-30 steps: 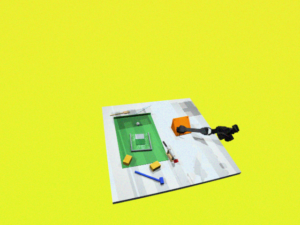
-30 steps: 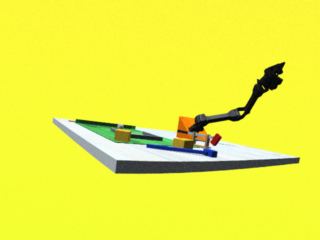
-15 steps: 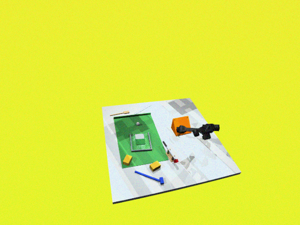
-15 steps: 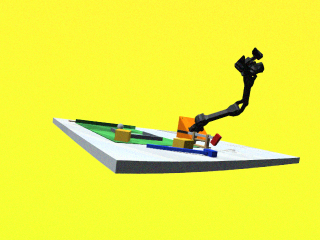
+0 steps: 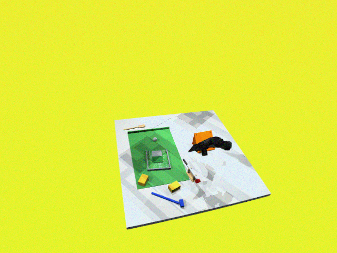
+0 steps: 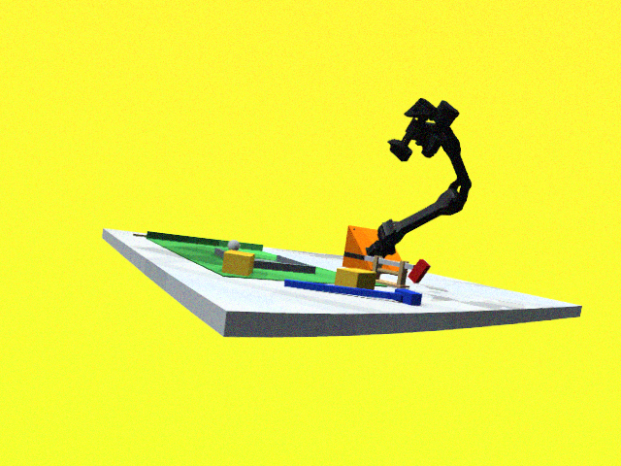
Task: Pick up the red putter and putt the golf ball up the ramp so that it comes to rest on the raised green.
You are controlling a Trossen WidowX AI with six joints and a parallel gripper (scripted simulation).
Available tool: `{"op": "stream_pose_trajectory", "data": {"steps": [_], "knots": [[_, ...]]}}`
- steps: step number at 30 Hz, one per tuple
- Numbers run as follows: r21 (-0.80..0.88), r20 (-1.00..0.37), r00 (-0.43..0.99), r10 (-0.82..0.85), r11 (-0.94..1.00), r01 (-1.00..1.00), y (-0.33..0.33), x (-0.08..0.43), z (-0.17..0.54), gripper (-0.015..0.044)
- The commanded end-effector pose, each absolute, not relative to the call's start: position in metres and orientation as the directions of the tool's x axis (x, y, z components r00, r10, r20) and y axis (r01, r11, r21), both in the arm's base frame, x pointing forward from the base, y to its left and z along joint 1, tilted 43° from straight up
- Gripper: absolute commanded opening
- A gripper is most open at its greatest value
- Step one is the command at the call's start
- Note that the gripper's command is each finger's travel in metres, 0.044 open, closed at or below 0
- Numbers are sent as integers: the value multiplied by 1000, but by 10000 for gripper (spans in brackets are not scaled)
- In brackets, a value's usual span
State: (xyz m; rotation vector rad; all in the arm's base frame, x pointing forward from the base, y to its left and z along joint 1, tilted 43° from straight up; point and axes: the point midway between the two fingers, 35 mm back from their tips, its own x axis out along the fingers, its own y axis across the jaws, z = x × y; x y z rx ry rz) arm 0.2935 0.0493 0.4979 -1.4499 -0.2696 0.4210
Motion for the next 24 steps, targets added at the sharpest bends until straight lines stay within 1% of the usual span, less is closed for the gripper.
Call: {"op": "stream_pose_trajectory", "data": {"steps": [1, 7, 10, 13, 17, 21, 22, 24], "knots": [[-955, -254, 837, 486, 13, -297, 55, 316, 439, 440], [-823, -498, 653, 571, -74, -563, 65, 330, 347, 440], [-712, -597, 505, 623, -123, -691, 73, 325, 297, 440], [-584, -656, 338, 674, -170, -794, 81, 313, 252, 440], [-401, -666, 114, 738, -225, -888, 92, 288, 206, 440], [-178, -583, -125, 803, -276, -945, 102, 249, 169, 440], [-136, -557, -164, 814, -284, -949, 104, 241, 164, 440], [-102, -534, -193, 823, -289, -952, 106, 236, 161, 440]]}}
